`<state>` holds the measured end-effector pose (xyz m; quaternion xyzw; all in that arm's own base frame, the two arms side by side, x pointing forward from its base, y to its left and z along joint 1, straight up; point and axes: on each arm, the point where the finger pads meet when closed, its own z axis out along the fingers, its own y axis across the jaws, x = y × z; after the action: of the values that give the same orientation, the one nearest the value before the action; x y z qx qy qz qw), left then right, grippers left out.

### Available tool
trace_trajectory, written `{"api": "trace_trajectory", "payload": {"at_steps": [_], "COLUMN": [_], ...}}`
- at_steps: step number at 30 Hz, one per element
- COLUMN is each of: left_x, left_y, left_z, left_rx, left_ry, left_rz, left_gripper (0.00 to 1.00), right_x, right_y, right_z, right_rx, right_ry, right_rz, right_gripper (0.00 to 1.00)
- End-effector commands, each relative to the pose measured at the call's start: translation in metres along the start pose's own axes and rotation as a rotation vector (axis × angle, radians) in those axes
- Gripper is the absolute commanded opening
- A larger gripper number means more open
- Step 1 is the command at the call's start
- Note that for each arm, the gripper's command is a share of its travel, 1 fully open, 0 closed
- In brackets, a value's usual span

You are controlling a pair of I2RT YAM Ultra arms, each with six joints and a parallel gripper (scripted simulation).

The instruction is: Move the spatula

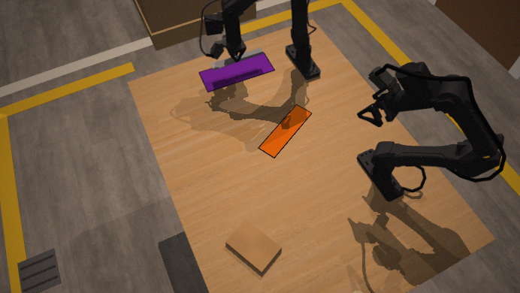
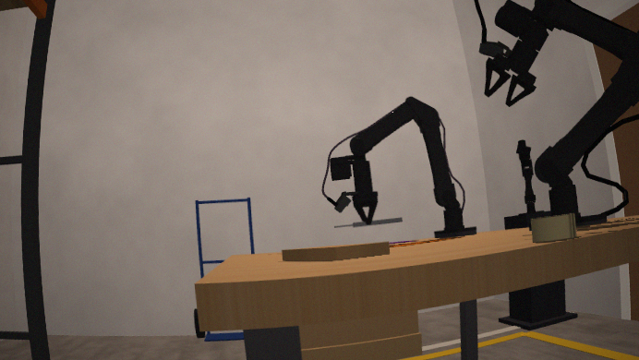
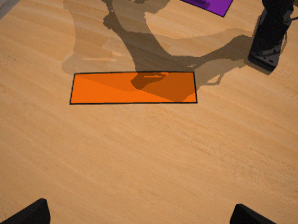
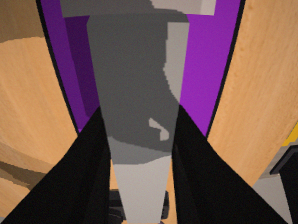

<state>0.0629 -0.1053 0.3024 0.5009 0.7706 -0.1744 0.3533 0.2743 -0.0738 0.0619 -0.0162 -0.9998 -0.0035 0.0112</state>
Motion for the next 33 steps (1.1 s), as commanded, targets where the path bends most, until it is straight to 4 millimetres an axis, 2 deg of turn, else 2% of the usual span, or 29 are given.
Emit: {"api": "trace_trajectory", "payload": {"at_steps": [1,4,6,7,10,12,14,16,21,23,25,29,33], "left_x": [0.006,0.006,0.006,0.006,0.006,0.006,0.006,0.006,0.007,0.007,0.007,0.008,0.008], "left_y": [-0.009,-0.009,-0.009,-0.009,-0.008,-0.007,-0.006,-0.004,0.000,0.000,0.002,0.006,0.006], "left_z": [-0.007,-0.007,-0.007,-0.007,-0.007,-0.007,-0.007,-0.007,-0.007,-0.007,-0.007,-0.007,-0.008], "left_rx": [0.031,0.033,0.033,0.033,0.028,0.022,0.013,0.004,-0.024,-0.024,-0.040,-0.062,-0.066], "left_ry": [0.024,0.022,0.022,0.022,0.022,0.023,0.024,0.025,0.028,0.028,0.030,0.032,0.033], "left_rz": [0.020,0.022,0.022,0.022,0.018,0.012,0.004,-0.006,-0.033,-0.033,-0.049,-0.071,-0.074], "left_gripper": [1.00,1.00,1.00,1.00,1.00,1.00,1.00,1.00,1.00,1.00,1.00,1.00,1.00], "right_x": [-0.012,-0.008,-0.008,-0.007,-0.001,0.003,0.006,0.003,0.015,0.015,0.031,0.045,0.052], "right_y": [0.000,0.018,0.018,0.028,0.072,0.093,0.117,0.146,0.218,0.218,0.250,0.304,0.334], "right_z": [-0.011,-0.007,-0.007,-0.006,-0.002,0.001,0.006,0.003,0.012,0.012,0.015,0.020,0.023], "right_rx": [0.018,0.010,0.010,0.008,0.001,-0.002,0.005,-0.005,-0.005,-0.005,0.012,0.016,0.016], "right_ry": [-0.060,-0.057,-0.057,-0.059,-0.062,-0.061,-0.052,-0.071,-0.053,-0.053,-0.029,-0.026,-0.026], "right_rz": [0.025,0.084,0.084,0.108,0.153,0.188,0.190,0.187,0.142,0.142,0.101,0.050,0.028], "right_gripper": [0.19,0.19,0.19,0.19,0.19,0.19,0.19,0.19,0.19,0.19,0.19,0.19,0.19]}}
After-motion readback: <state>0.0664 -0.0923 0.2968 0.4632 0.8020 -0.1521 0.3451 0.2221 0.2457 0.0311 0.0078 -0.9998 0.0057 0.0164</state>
